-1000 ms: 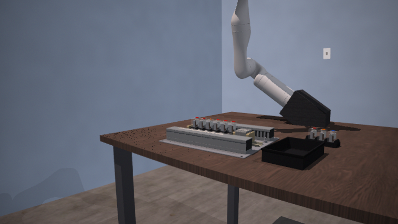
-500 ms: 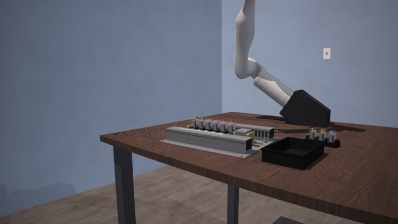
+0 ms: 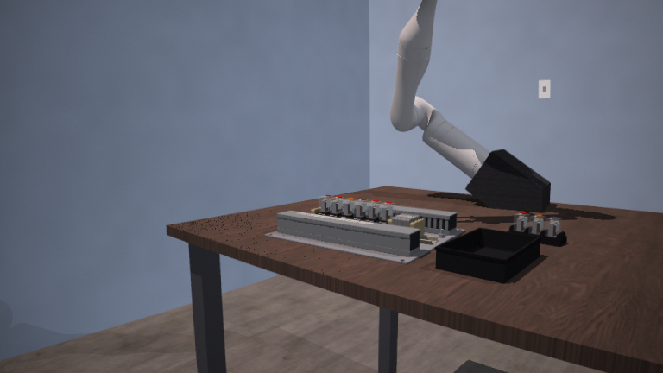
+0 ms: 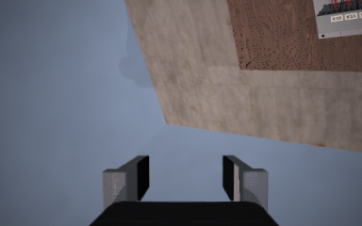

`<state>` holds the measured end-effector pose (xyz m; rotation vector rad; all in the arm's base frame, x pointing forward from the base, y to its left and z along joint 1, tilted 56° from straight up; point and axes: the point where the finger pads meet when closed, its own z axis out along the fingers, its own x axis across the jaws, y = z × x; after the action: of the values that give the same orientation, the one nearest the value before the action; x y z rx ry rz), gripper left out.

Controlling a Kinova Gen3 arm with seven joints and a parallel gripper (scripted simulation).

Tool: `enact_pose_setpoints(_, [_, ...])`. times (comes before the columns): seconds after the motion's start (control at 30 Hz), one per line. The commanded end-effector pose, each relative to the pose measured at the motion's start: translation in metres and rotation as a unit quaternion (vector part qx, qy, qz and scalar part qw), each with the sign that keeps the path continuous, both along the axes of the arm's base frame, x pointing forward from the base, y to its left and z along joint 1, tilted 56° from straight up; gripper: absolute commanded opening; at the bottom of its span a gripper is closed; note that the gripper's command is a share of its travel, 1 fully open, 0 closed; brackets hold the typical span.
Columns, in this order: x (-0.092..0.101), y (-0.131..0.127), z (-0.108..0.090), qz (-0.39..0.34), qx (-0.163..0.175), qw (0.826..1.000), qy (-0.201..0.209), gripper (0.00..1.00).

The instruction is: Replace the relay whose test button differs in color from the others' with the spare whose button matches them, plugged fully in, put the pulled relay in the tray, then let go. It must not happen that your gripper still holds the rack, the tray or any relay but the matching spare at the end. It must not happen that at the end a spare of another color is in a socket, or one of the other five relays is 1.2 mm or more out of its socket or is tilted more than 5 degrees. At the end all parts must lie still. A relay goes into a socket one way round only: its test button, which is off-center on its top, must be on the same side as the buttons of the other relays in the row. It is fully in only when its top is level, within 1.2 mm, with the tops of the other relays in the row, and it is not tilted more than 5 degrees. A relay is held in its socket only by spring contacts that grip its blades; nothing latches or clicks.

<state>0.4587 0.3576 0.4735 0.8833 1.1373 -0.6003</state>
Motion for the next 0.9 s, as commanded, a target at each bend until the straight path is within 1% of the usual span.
enact_pose_setpoints(0.0, [0.0062,0.0056,-0.0087,-0.034,0.005,0.999,0.01,1.0])
enact_pose_setpoints(0.23, [0.0127,0.0145,-0.011,-0.044,0.006,0.999,0.013,1.0])
enact_pose_setpoints(0.27, [0.0081,0.0111,-0.0099,0.013,-0.007,1.0,0.008,1.0])
enact_pose_setpoints(0.8, [0.0097,0.0077,-0.012,-0.044,0.006,0.999,0.012,1.0])
enact_pose_setpoints(0.83, [0.0104,0.0086,-0.012,0.011,-0.008,1.0,0.008,1.0])
enact_pose_setpoints(0.87, [0.0101,0.0082,-0.012,0.007,-0.007,1.0,0.009,1.0])
